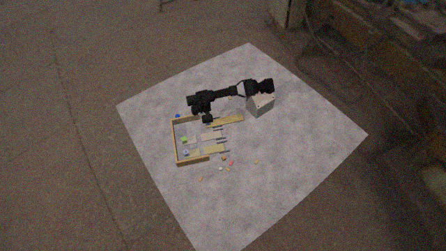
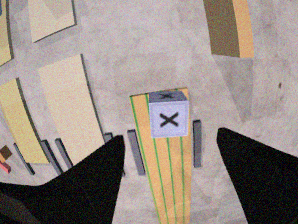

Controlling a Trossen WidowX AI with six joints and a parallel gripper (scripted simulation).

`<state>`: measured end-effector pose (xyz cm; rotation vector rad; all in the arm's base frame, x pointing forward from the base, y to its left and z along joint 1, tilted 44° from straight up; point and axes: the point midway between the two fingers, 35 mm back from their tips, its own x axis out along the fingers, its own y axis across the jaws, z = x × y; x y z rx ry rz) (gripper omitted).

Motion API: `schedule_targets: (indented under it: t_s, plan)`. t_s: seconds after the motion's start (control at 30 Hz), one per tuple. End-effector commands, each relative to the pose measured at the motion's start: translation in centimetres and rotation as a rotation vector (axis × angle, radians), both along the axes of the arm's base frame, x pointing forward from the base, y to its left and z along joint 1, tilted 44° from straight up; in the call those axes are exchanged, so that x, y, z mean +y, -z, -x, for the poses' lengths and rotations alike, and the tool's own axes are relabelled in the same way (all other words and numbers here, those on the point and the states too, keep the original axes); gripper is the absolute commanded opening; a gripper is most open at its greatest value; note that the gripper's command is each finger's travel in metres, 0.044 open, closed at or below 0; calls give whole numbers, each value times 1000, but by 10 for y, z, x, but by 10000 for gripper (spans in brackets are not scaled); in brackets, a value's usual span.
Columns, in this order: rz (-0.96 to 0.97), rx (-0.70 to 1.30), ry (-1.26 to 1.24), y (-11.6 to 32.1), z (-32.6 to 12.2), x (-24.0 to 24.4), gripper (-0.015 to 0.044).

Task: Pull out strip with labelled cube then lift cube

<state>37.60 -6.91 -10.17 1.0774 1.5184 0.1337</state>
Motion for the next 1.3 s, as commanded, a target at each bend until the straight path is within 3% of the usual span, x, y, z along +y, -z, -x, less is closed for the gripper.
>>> schedule_targets:
  t_s: [0.0, 1.27]
  plan:
    - [0, 9, -2, 9, -1, 6, 250]
    - [-3, 9, -3, 38, -6, 35, 250]
